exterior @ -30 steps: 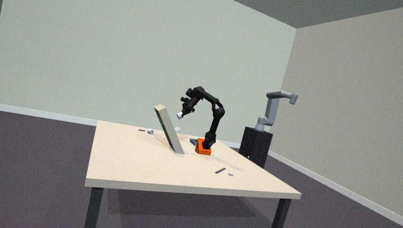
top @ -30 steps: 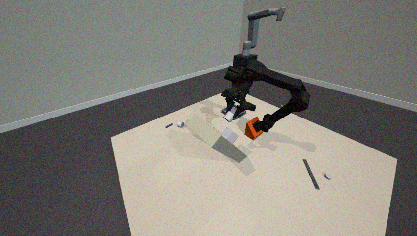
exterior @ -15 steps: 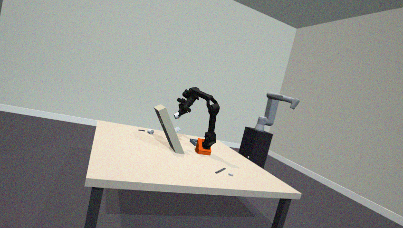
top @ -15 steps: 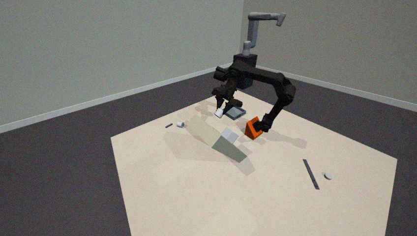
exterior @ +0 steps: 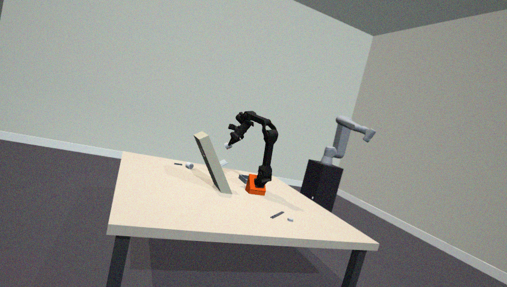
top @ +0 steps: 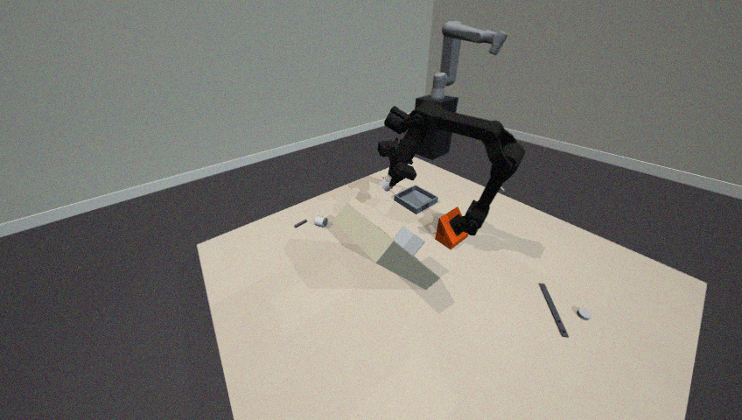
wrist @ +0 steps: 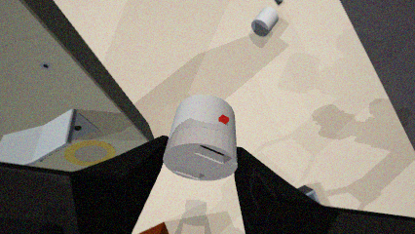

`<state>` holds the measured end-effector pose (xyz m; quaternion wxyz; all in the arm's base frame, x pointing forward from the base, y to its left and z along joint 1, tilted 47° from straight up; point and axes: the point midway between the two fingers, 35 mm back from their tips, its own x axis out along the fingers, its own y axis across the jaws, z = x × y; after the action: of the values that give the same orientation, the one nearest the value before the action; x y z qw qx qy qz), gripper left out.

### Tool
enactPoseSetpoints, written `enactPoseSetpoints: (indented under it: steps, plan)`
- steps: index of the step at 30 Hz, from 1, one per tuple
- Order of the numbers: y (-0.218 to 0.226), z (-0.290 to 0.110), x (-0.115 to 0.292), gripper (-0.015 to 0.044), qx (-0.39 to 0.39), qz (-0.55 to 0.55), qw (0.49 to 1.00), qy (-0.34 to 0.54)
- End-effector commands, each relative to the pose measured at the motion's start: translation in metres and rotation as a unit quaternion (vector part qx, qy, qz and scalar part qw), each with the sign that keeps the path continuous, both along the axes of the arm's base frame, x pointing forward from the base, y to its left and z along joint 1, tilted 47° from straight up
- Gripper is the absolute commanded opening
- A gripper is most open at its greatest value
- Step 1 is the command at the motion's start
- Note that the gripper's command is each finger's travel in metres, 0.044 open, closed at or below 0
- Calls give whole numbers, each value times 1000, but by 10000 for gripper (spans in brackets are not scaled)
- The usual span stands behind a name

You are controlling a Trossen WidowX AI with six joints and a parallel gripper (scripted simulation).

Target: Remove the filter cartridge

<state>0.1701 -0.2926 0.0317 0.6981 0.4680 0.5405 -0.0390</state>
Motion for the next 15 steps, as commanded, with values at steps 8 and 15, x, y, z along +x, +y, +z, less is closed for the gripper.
enactPoseSetpoints:
  steps: [8, 15]
  plan:
    - [-41, -43, -71, 0, -9, -181, 969, 166]
    - [-45, -48, -81, 0, -11, -206, 961, 186]
